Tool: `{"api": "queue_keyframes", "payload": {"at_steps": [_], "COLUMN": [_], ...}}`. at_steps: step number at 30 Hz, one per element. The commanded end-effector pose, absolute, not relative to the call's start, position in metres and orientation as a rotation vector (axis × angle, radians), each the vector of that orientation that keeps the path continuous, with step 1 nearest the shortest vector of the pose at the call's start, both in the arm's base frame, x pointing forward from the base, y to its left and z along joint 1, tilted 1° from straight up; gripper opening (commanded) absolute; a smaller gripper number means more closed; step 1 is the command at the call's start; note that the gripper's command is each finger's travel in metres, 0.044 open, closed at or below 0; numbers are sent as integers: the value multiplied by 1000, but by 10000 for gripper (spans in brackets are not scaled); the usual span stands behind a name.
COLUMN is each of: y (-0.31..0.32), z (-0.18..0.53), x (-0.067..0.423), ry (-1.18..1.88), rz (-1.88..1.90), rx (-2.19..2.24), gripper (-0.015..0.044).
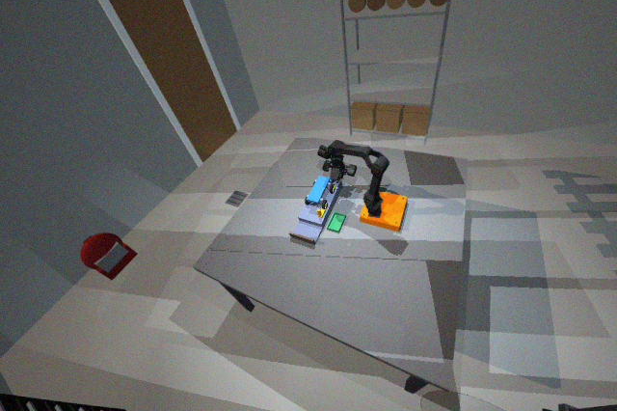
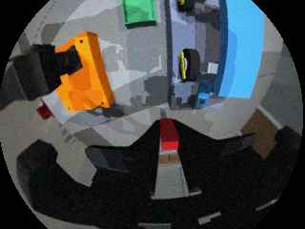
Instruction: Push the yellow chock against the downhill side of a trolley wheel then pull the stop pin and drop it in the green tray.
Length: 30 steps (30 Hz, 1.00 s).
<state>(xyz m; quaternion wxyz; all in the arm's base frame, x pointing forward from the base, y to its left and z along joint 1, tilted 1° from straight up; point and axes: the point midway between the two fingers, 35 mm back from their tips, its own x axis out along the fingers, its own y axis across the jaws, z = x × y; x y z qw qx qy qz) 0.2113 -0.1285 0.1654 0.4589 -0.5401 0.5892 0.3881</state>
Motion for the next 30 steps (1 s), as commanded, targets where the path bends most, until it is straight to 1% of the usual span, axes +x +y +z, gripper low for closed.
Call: {"api": "queue_keyframes", "payload": {"at_steps": [1, 30], "y": [-113, -2], "z": [163, 147], "x": [212, 227], "ry": [1455, 1447], "rz": [953, 958], "rx": [-1330, -1323], "gripper": [0, 0]}}
